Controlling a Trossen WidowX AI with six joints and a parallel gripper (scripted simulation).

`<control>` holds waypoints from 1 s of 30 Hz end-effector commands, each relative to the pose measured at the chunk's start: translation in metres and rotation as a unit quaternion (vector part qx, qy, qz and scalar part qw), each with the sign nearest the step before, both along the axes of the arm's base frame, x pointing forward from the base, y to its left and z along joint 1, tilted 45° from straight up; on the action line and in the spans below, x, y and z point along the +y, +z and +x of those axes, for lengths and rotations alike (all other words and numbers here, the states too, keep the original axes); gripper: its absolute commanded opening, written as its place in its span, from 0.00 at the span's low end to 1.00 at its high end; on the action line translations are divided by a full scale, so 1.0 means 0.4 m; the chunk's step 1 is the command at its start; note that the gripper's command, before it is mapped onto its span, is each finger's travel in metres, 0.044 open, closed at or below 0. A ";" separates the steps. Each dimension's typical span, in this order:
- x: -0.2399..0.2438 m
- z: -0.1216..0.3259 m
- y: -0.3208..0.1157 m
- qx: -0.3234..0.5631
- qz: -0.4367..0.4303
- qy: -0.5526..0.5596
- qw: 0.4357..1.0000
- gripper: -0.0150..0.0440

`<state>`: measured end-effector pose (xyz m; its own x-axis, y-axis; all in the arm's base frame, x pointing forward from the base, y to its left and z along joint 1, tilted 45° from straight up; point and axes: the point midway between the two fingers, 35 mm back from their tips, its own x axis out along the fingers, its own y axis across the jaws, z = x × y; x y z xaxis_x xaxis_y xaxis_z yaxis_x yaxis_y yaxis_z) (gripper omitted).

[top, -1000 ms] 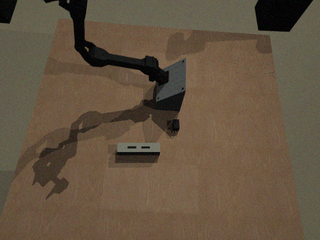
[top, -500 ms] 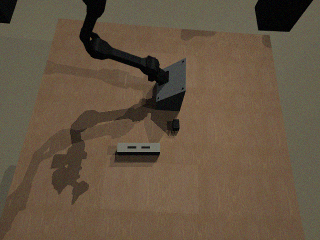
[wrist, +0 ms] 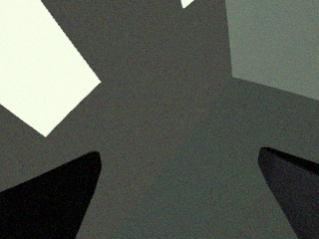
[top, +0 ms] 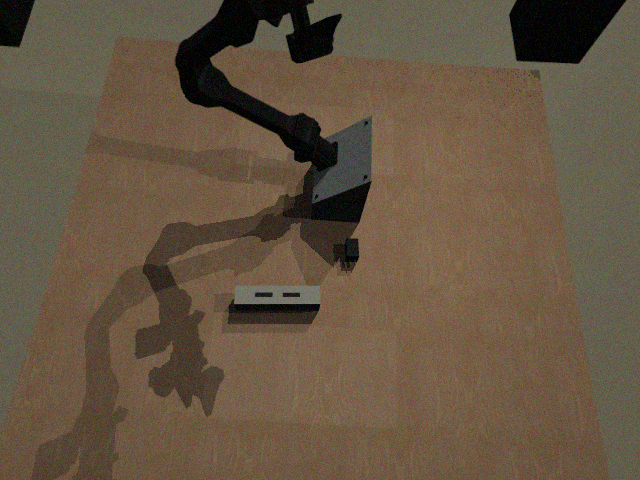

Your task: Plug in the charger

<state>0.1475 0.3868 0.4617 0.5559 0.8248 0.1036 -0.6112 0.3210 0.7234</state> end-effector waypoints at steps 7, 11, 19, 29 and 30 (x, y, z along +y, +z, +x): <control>0.022 0.128 -0.209 0.036 -0.112 -0.063 0.991 1.00; 0.016 0.175 -0.291 0.052 -0.155 -0.086 0.983 1.00; -0.027 0.274 -0.491 0.088 -0.268 -0.140 0.949 1.00; -0.128 0.357 -0.732 0.146 -0.402 -0.190 0.884 1.00; -0.141 0.363 -0.755 0.152 -0.414 -0.194 0.876 1.00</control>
